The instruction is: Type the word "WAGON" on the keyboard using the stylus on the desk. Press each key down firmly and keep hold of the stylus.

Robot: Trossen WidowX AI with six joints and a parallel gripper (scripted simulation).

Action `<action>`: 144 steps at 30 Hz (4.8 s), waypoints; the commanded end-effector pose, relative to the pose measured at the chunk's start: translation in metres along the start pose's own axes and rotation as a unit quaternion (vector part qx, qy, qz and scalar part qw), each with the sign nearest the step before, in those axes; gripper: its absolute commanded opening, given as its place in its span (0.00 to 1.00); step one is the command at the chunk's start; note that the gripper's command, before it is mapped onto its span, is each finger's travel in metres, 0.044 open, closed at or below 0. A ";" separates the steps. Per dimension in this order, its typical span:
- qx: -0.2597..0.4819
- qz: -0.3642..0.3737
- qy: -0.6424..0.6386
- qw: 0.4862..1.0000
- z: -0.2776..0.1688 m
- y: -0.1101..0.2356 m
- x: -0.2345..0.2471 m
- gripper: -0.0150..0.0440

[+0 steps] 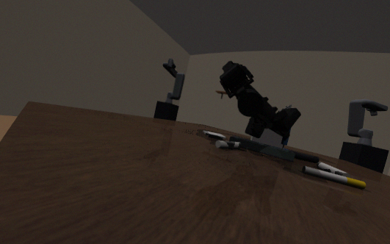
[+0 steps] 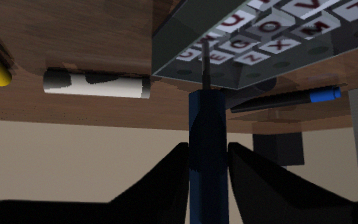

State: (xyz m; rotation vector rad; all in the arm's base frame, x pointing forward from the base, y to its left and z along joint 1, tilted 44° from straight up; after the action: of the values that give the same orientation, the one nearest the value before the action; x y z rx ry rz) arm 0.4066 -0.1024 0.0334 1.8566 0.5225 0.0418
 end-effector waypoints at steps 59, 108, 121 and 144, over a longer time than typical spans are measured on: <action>-0.024 0.147 -0.083 0.985 -0.024 0.071 -0.088 0.25; -0.038 0.219 -0.128 0.966 -0.002 0.066 -0.143 0.25; -0.038 0.219 -0.128 0.966 -0.002 0.066 -0.141 0.39; -0.038 0.219 -0.128 0.966 0.005 0.061 -0.143 0.39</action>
State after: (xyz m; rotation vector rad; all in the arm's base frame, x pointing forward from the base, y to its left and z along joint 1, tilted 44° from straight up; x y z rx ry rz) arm 0.3000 -0.1737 0.1209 1.8372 -0.0730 0.1102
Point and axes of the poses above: the point midway between the two fingers, 35 mm back from their tips, its own y axis back along the fingers, its own x axis across the jaws, z = x × y, the point moved 8 cm from there along y, back along the fingers, and after that the axes turned 9 degrees about y, right-handed, at the moved point
